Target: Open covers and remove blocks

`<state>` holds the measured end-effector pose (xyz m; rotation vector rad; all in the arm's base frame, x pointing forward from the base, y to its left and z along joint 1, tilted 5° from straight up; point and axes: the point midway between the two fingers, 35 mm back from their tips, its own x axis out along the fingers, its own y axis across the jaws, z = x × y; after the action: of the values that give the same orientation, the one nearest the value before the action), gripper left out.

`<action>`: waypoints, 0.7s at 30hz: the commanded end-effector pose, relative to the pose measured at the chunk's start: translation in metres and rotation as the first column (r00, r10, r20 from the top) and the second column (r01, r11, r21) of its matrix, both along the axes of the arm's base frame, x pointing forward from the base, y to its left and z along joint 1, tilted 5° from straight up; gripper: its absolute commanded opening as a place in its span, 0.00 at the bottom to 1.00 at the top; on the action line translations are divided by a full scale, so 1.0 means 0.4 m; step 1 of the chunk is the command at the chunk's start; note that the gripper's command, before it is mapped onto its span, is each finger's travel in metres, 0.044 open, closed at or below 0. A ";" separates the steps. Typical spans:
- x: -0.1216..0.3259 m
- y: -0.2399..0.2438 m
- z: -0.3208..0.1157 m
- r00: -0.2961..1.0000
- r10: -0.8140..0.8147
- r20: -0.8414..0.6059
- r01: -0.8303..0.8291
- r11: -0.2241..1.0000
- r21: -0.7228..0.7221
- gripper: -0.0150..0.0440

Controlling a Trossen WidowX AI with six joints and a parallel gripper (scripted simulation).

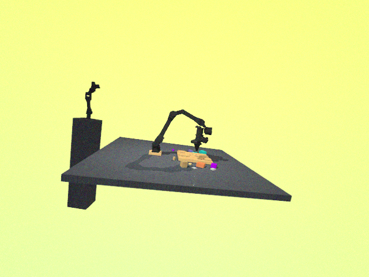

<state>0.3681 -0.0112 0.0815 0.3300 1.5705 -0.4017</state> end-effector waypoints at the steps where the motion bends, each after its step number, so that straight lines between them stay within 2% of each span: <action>1: 0.012 0.064 0.004 1.000 0.000 0.008 0.000 1.000 0.007 0.25; 6: 0.013 0.124 0.001 1.000 0.016 0.006 -0.016 1.000 0.012 0.25; 8: 0.015 0.143 0.000 0.991 0.131 0.003 -0.131 0.991 0.017 0.25; 11: 0.017 0.186 -0.002 0.923 0.385 -0.001 -0.385 0.922 0.030 0.25; 16: 0.015 0.258 -0.006 0.671 0.741 0.001 -0.740 0.670 0.053 0.25; 21: 0.004 0.331 -0.011 0.292 0.956 0.013 -0.954 0.291 0.073 0.25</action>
<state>0.3704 0.0883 0.0750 -0.2885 1.6077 0.2605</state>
